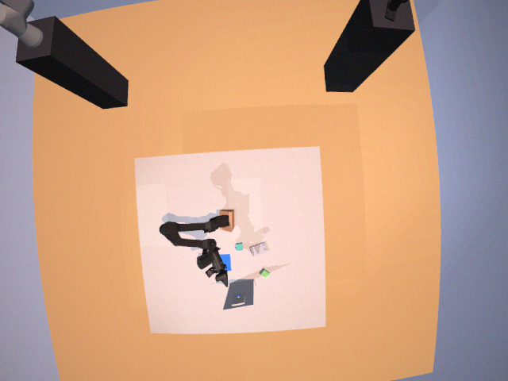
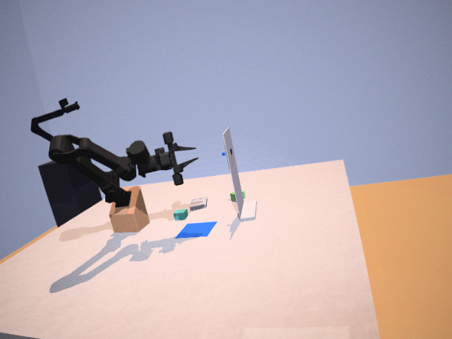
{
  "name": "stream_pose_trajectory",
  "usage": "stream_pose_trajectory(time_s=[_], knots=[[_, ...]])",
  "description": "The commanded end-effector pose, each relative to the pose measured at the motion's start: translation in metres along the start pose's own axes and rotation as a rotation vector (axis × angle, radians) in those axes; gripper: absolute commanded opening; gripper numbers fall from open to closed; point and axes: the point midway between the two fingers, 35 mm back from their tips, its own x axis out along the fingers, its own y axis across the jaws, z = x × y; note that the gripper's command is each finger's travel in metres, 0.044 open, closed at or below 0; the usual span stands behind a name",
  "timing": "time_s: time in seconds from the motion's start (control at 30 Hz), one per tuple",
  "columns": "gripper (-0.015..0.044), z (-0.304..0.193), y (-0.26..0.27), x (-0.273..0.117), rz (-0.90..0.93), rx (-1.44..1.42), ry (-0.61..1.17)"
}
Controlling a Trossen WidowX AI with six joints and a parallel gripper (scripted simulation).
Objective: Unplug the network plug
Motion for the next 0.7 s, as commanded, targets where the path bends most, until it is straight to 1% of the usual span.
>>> stream_pose_trajectory(time_s=[0.0,0.17,0.37,0.67], knots=[[0.0156,-0.024,-0.009,-0.008,-0.009,0.081,0.039],[0.0156,-0.046,-0.016,-0.019,-0.017,0.163,0.082],[0.0156,-0.049,-0.017,-0.020,-0.019,0.174,0.087],[0.0156,-0.041,-0.018,0.018,-0.017,0.174,0.086]])
